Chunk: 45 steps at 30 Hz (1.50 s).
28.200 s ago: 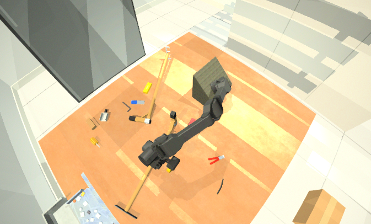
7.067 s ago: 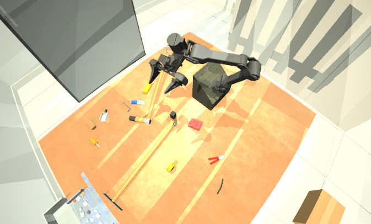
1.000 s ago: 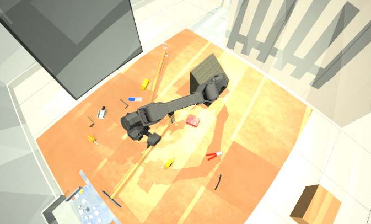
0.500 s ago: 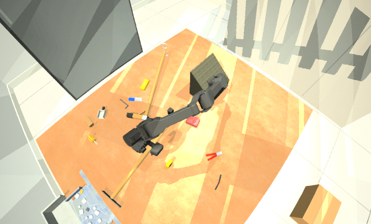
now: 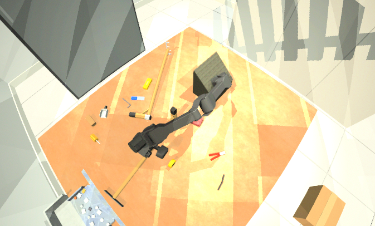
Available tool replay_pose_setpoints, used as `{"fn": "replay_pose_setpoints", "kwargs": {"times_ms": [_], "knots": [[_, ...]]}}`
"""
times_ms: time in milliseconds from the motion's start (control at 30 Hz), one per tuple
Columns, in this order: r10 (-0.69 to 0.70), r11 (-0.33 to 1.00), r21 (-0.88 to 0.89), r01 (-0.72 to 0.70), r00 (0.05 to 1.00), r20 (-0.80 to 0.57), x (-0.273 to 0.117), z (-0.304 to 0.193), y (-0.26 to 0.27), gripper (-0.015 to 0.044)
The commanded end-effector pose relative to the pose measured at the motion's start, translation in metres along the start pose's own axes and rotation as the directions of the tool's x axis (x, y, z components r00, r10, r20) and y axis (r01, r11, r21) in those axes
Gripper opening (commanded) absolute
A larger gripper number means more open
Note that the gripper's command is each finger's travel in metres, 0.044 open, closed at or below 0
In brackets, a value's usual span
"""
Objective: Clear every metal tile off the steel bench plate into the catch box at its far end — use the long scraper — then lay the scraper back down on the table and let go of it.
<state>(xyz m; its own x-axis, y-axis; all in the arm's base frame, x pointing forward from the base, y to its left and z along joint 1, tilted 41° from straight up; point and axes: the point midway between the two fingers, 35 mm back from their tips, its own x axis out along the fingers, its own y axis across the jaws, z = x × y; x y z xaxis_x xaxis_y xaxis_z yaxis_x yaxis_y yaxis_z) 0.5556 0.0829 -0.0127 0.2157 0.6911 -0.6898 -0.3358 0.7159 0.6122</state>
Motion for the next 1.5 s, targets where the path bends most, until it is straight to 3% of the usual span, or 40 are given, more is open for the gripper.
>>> {"fn": "replay_pose_setpoints", "kwargs": {"times_ms": [0,1467], "knots": [[-0.007,1.0,0.002,0.007,1.0,0.017,-0.014,-0.002,-0.008,0.044],[-0.005,0.998,0.067,-0.003,0.992,0.123,-0.116,-0.077,-0.036,0.044]]}}
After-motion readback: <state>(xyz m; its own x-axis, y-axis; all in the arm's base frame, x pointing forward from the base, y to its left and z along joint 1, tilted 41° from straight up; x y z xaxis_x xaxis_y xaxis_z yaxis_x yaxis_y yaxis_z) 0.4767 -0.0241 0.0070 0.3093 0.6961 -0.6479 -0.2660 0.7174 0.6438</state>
